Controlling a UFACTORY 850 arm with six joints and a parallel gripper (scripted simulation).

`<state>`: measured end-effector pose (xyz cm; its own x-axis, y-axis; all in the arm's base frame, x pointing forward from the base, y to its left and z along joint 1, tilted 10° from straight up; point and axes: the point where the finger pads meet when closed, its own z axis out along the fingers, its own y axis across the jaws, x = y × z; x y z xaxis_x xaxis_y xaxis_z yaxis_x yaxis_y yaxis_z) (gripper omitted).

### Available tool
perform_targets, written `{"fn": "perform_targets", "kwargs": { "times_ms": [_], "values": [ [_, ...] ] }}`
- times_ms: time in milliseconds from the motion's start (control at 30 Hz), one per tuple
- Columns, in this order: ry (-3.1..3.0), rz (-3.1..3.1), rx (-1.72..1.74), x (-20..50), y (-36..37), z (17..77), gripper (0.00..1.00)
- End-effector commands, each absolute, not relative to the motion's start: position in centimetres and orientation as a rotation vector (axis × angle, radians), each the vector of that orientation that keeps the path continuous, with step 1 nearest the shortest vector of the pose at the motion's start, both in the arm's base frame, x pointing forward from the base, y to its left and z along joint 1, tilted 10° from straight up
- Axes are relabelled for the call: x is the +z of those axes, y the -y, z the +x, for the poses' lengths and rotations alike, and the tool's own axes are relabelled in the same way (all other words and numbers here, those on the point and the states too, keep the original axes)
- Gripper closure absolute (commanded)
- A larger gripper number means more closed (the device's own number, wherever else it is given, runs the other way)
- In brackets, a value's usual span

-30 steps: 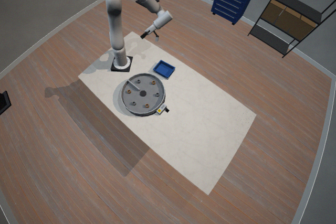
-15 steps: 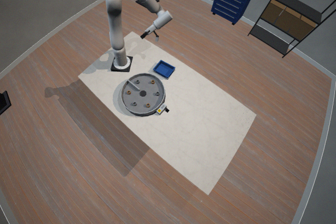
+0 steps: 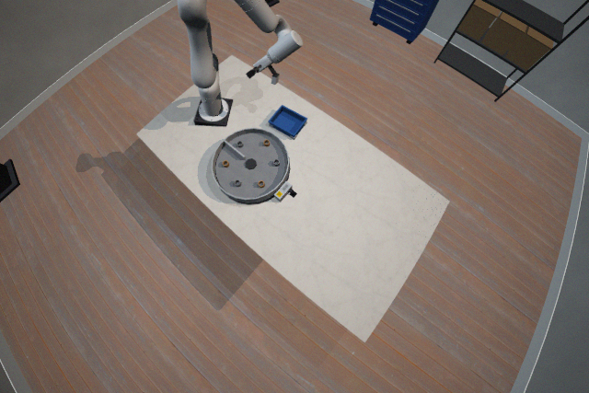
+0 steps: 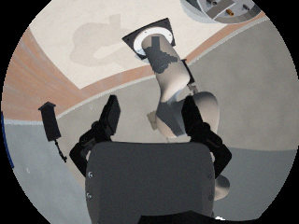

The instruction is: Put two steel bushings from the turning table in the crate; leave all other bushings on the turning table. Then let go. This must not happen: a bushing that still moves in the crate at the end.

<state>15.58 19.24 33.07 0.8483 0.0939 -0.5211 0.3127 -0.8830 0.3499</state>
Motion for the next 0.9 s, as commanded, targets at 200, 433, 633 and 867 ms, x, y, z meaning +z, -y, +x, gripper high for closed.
{"fn": "perform_targets", "kwargs": {
  "times_ms": [200,433,633,867],
  "values": [
    [-0.005,2.903,-0.682,29.2,-15.6,21.5,0.0],
    [0.264,3.072,-0.555,27.0,-11.5,25.6,0.0],
    [0.469,3.148,-0.421,25.7,-7.8,28.1,0.0],
    [0.759,3.181,-0.192,24.3,-1.8,30.7,0.0]
  ]
}}
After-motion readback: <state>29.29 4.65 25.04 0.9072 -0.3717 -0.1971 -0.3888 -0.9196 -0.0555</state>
